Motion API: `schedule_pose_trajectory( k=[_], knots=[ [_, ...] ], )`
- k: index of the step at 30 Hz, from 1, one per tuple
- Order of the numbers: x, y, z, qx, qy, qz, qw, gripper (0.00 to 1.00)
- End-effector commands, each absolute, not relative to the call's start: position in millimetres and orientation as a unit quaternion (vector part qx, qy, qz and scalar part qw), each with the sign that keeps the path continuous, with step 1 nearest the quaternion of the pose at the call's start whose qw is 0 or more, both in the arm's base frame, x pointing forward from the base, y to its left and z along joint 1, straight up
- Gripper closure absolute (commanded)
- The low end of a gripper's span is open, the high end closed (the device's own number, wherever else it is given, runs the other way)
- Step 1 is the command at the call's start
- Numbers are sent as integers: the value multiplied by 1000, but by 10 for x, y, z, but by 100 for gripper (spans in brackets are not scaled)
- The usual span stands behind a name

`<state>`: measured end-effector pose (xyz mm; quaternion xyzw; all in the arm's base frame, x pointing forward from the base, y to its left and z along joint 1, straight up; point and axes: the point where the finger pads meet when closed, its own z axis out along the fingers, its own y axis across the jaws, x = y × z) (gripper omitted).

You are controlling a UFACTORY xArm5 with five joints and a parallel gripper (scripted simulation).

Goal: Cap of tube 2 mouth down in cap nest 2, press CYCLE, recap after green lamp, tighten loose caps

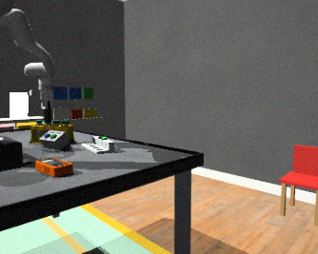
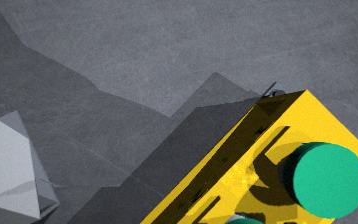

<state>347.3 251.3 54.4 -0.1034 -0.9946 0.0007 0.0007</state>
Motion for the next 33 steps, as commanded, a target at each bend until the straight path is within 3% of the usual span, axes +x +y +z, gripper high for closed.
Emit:
schedule_pose_trajectory(
  k=[1, 12, 33],
  knots=[
    [3483, 2520, 553, -100, -995, 1, -2, 100],
    [3483, 2520, 553, -100, -995, 1, -2, 100],
    [3483, 2521, 548, -539, -842, 0, -2, 100]
  ],
)
